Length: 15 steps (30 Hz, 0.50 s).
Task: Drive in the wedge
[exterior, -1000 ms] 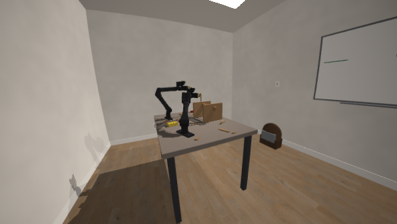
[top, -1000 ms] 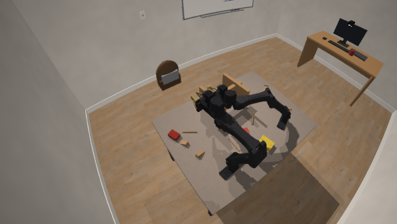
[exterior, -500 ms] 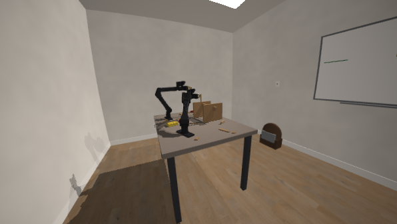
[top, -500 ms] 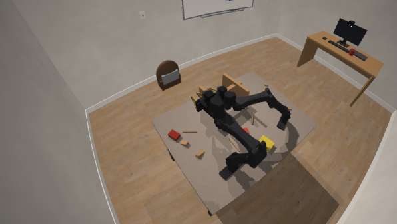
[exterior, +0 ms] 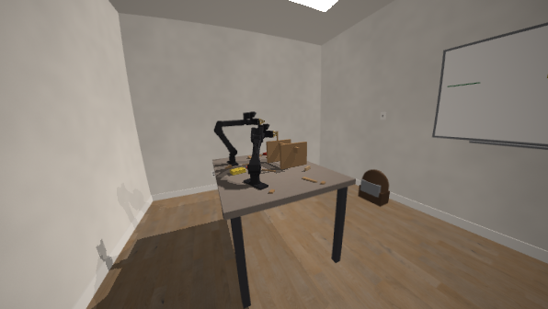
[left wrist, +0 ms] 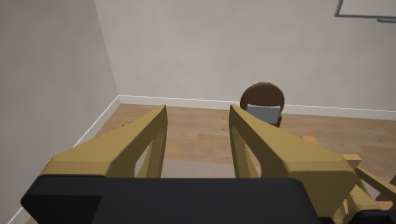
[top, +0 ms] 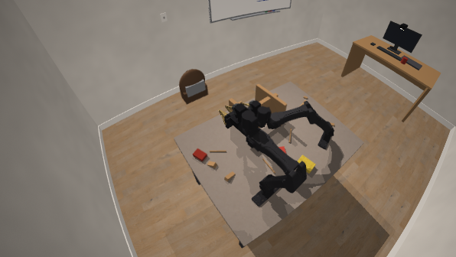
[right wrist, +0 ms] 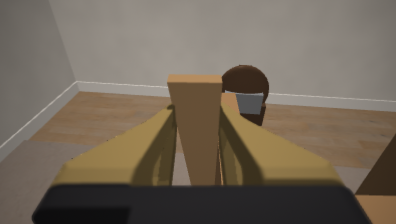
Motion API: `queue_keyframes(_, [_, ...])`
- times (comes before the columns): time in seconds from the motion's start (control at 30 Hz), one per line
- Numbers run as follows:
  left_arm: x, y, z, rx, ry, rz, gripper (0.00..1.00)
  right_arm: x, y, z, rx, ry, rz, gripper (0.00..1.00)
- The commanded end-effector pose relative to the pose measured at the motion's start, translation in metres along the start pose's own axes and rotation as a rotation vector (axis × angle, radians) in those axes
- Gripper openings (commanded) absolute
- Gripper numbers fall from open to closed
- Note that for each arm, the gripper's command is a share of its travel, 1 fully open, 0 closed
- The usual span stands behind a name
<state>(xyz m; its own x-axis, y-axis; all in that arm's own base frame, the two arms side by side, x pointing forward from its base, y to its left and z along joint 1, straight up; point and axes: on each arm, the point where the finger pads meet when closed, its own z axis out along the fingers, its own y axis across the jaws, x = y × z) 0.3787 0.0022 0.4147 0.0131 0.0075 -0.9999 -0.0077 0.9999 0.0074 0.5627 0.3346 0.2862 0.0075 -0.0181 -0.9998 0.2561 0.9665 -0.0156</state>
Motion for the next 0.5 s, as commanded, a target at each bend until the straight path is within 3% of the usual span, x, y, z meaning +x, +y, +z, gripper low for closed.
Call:
queue_keyframes(0.0, [-0.029,0.000,-0.009,0.003,-0.066,-0.005,0.42,-0.035,-0.004,-0.007,-0.006,-0.047,0.076,0.01])
queue_keyframes(0.13, [-0.029,0.000,-0.009,0.003,-0.066,-0.005,0.42,0.000,0.002,-0.004,-0.005,-0.016,0.031,0.01])
queue_keyframes(0.3, [-0.029,0.000,-0.009,0.003,-0.066,-0.005,0.42,-0.036,-0.004,-0.006,-0.003,-0.054,0.095,0.01])
queue_keyframes(0.47, [-0.029,0.000,-0.009,0.003,-0.066,-0.005,0.42,-0.040,-0.005,-0.006,-0.003,-0.056,0.101,0.01])
